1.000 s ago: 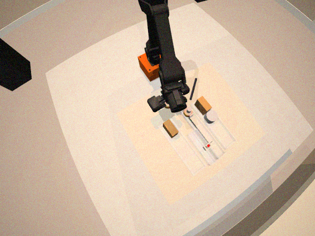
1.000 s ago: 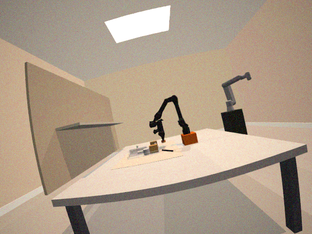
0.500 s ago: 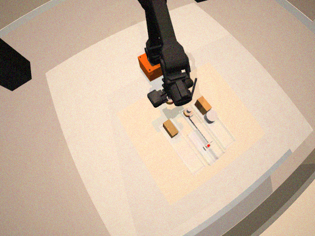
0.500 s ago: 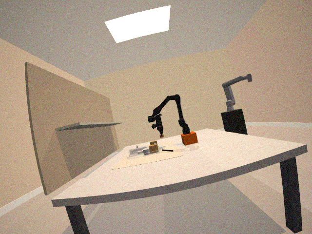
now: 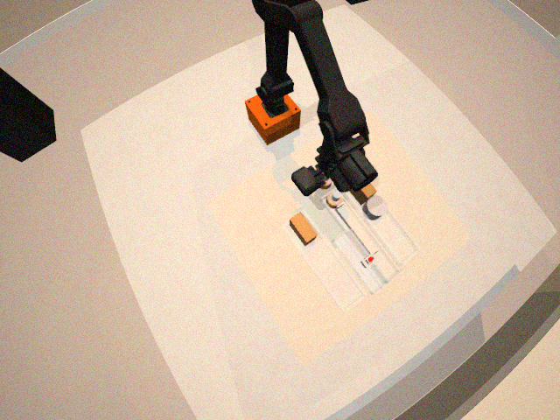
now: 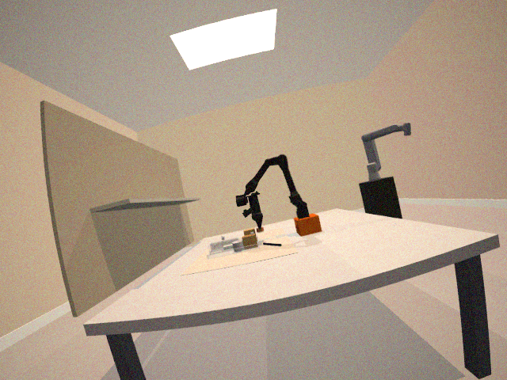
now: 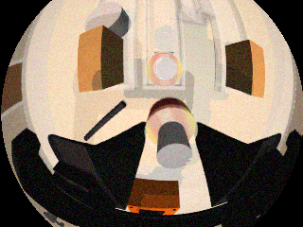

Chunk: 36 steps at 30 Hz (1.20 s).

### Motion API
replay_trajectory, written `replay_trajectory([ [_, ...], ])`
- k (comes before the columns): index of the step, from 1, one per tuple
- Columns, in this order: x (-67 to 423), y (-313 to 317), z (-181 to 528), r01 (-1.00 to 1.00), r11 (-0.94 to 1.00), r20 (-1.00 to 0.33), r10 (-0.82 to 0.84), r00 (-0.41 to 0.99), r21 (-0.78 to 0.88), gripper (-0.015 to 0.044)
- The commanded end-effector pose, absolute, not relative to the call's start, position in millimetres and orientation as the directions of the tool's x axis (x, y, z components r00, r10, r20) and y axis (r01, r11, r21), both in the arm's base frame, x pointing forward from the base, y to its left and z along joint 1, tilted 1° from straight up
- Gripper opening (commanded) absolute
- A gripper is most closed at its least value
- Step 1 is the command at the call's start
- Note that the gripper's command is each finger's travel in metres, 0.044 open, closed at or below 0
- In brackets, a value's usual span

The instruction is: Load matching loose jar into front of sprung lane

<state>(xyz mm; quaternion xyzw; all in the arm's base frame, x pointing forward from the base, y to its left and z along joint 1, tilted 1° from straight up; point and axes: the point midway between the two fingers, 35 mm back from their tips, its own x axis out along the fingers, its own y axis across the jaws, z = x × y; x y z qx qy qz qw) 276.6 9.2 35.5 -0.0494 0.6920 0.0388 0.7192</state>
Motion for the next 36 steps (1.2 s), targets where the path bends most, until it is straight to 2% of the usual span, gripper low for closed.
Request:
replay_trajectory([
  [1, 278, 15, 30, -0.122, 0.992, -0.999, -0.013, 0.036, -0.018, 0.0],
  [10, 278, 14, 6, -0.122, 0.992, -0.999, -0.013, 0.036, -0.018, 0.0],
  [36, 288, 15, 7, -0.122, 0.992, -0.999, -0.013, 0.037, -0.018, 0.0],
])
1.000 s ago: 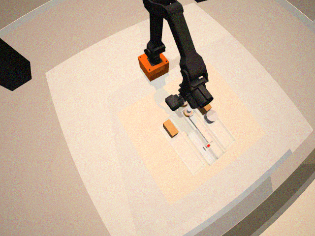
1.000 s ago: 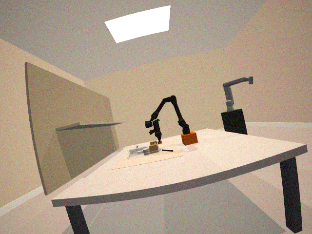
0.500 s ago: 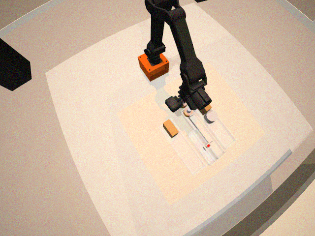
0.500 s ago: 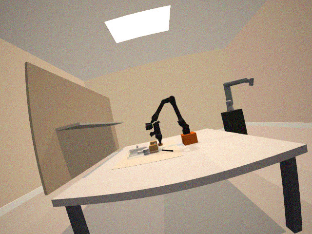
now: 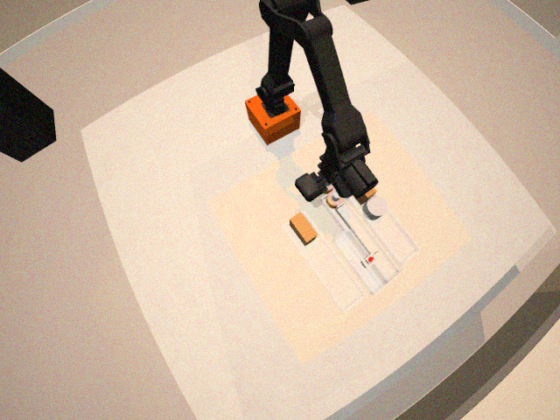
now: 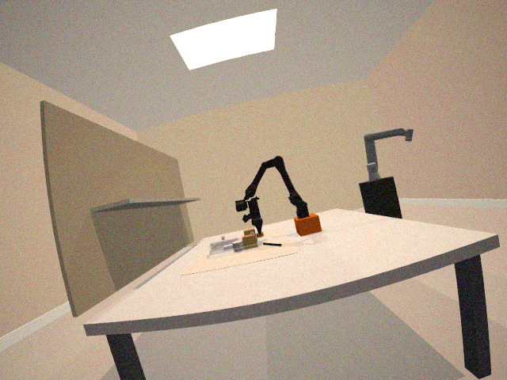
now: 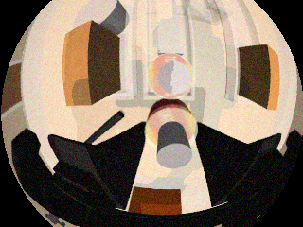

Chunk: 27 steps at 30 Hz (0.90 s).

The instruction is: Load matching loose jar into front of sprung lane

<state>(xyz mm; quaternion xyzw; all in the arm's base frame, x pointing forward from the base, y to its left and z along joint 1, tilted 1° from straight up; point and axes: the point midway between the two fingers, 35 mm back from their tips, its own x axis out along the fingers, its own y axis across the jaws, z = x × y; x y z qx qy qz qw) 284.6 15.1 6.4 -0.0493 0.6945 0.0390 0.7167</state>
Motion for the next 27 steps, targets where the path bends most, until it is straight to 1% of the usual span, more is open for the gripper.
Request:
replay_trajectory([
  [1, 289, 16, 7, -0.122, 0.992, -0.999, -0.013, 0.037, -0.018, 0.0],
  [27, 301, 17, 7, -0.122, 0.992, -0.999, -0.013, 0.038, -0.018, 0.0],
])
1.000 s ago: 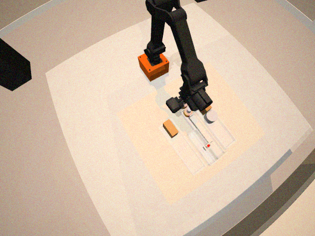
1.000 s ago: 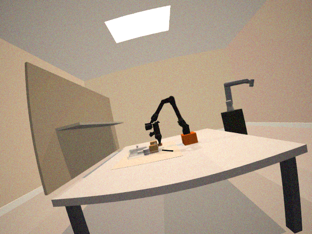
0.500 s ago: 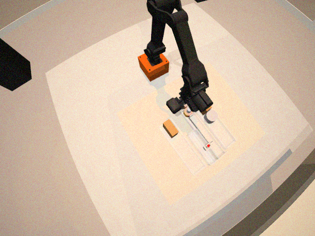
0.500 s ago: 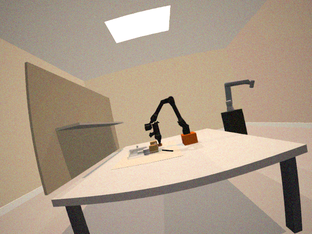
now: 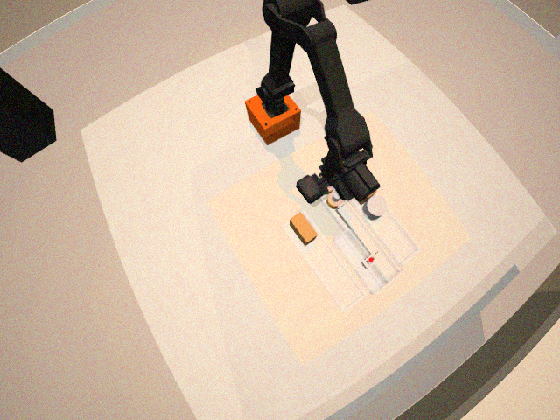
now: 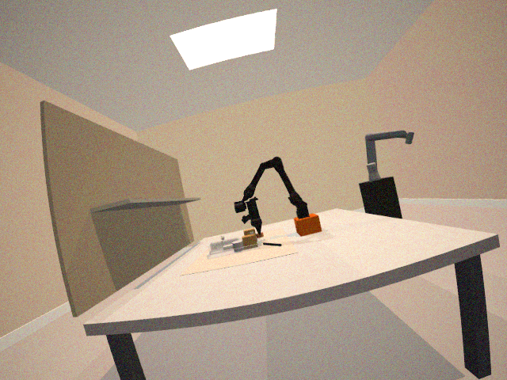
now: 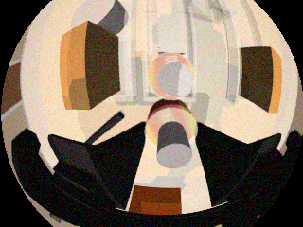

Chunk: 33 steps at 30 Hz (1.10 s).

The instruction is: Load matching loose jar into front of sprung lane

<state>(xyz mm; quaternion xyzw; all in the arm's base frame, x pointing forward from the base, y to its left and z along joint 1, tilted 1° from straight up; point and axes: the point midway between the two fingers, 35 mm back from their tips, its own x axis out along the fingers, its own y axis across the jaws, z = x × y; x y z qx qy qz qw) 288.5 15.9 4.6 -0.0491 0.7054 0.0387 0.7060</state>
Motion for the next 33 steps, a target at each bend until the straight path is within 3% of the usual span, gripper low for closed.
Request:
replay_trajectory([
  [1, 302, 17, 7, -0.122, 0.992, -0.999, -0.013, 0.038, -0.018, 0.0],
  [33, 317, 19, 8, -0.122, 0.992, -0.999, -0.013, 0.039, -0.018, 0.0],
])
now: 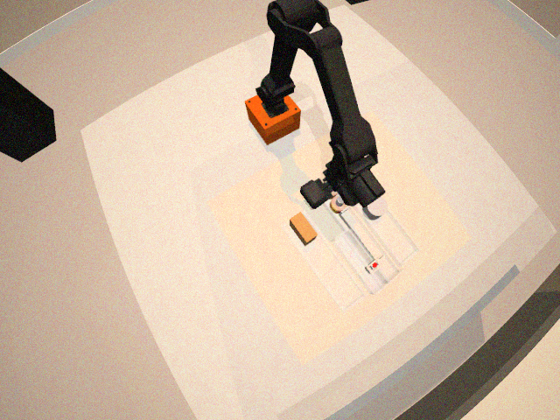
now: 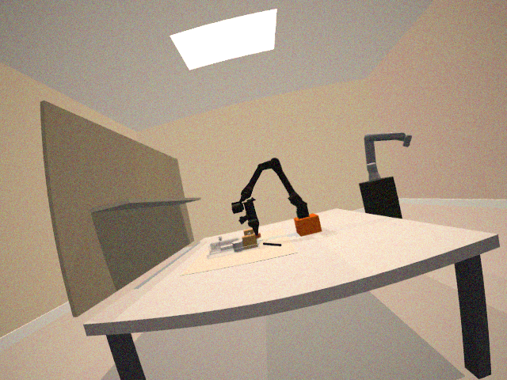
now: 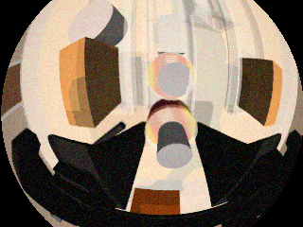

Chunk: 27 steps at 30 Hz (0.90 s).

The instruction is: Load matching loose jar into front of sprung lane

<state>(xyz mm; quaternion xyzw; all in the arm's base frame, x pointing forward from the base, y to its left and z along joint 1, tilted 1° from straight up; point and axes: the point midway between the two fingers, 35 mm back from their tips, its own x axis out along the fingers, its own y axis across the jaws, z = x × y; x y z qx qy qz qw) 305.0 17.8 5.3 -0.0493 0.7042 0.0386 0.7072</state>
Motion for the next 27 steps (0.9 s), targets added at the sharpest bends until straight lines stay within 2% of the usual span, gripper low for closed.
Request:
replay_trajectory([
  [1, 317, 19, 9, -0.122, 0.992, -0.999, -0.013, 0.039, -0.018, 0.0],
  [27, 329, 21, 11, -0.122, 0.992, -0.999, -0.013, 0.04, -0.018, 0.0],
])
